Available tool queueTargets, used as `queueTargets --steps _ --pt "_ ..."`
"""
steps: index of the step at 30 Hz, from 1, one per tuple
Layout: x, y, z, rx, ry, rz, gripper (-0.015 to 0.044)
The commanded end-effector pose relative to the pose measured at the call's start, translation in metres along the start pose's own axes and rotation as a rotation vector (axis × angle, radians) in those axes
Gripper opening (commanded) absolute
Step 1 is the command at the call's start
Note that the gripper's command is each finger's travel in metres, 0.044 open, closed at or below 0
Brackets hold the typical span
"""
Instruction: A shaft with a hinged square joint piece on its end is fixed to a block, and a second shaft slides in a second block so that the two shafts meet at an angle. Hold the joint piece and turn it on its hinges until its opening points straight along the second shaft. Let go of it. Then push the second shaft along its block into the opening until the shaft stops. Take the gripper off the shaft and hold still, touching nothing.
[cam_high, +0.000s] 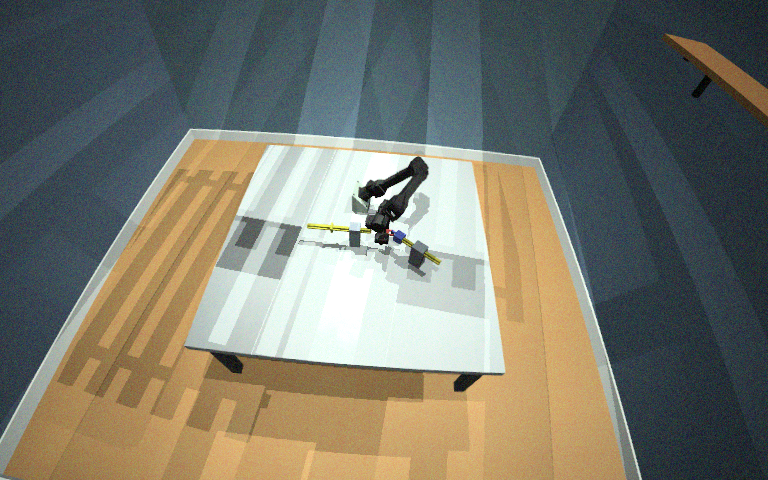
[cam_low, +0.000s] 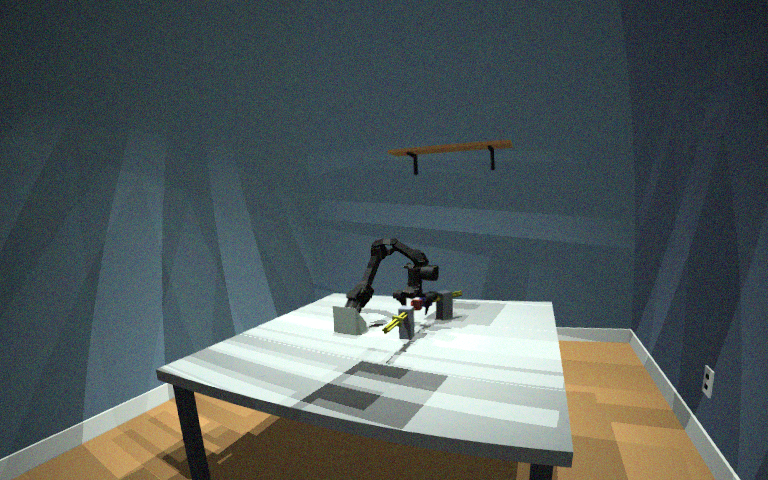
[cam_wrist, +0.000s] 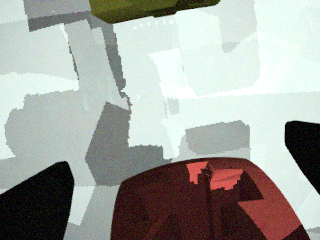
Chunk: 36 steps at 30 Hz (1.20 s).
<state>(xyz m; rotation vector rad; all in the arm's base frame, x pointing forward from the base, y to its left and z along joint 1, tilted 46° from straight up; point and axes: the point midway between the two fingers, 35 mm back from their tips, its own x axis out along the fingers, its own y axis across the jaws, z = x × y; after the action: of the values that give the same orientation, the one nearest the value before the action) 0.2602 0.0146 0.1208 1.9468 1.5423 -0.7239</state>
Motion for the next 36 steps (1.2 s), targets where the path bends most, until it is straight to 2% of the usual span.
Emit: queueTargets --steps 1,3,10,32,36 --pt "-0.014 0.001 -0.001 -0.001 -0.042 0.004 0.044" --pt "-0.027 0.0 -0.003 0.0 -0.081 0.005 0.044" --pt "-0.032 0.001 -0.003 -0.02 -0.088 0.012 0.044" --pt "-0.153 -0.004 -0.003 -0.697 -0.27 0.196 0.044" --pt "-0.16 -0.007 -0.004 -0.741 -0.286 0.202 0.044"
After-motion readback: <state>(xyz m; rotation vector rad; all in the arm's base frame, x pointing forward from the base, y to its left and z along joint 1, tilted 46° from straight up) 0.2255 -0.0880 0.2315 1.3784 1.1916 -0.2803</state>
